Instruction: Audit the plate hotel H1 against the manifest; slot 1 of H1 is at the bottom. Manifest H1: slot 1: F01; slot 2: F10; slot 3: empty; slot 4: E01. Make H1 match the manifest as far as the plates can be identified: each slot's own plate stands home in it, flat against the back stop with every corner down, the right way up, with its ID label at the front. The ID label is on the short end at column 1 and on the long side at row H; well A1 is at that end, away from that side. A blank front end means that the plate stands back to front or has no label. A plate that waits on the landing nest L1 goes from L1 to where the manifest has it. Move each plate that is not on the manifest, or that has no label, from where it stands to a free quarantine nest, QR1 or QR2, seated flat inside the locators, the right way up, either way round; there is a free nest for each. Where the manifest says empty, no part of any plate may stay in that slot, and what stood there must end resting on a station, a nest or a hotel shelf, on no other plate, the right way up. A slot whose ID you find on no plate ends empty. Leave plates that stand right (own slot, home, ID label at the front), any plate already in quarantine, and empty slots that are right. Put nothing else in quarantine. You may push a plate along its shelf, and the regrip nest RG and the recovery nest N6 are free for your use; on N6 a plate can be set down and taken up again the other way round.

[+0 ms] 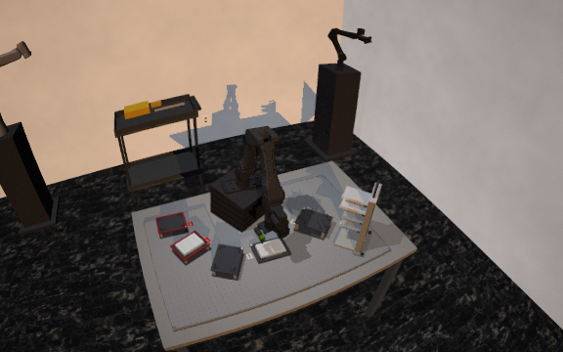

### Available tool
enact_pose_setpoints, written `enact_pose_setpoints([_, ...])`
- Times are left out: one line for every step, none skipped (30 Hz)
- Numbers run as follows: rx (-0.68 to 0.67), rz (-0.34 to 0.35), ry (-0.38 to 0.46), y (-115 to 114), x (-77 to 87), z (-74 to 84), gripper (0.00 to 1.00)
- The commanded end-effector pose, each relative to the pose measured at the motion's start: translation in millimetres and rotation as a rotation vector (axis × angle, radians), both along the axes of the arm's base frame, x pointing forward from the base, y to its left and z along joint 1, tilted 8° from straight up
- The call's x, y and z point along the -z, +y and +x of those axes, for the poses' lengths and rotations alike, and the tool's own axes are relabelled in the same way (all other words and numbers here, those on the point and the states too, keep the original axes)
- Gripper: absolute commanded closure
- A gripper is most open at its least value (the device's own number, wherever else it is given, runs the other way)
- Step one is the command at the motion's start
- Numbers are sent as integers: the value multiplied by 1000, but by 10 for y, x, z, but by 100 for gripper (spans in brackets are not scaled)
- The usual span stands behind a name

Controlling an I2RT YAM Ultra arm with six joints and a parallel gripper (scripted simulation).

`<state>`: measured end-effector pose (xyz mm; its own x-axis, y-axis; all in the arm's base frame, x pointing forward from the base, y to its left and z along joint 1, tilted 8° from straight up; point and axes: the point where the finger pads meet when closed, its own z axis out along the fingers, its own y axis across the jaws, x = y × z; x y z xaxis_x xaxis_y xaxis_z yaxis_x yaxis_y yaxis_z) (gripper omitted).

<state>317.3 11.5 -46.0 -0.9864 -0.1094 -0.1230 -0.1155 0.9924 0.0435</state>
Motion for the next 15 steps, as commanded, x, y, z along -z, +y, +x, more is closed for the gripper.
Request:
enact_pose_setpoints([-101, -13, -17, -3, -31, 25, 0])
enact_pose_setpoints([-120, -15, -18, -3, -31, 25, 0])
enact_pose_setpoints([-140, -18, -19, -3, -31, 25, 0])
enact_pose_setpoints([-160, -20, -20, -3, -31, 25, 0])
enact_pose_setpoints([-180, -23, -21, -3, -31, 25, 0])
enact_pose_setpoints([-180, -23, -21, -3, -31, 25, 0])
enact_pose_setpoints([-180, -23, -21, -3, -31, 25, 0])
enact_pose_setpoints([-200, -25, -23, -3, -31, 25, 0])
enact_pose_setpoints([-220, -28, -24, -3, -31, 25, 0])
enact_pose_setpoints([-239, -30, -25, -3, -31, 25, 0])
enact_pose_setpoints([-259, -33, -26, -3, -31, 25, 0])
enact_pose_setpoints([-279, -35, -27, -3, -31, 25, 0])
enact_pose_setpoints([-299, -37, -28, -3, -31, 25, 0])
enact_pose_setpoints([-319, -40, -29, -3, -31, 25, 0])
enact_pose_setpoints([-338, -42, -30, -3, -31, 25, 0])
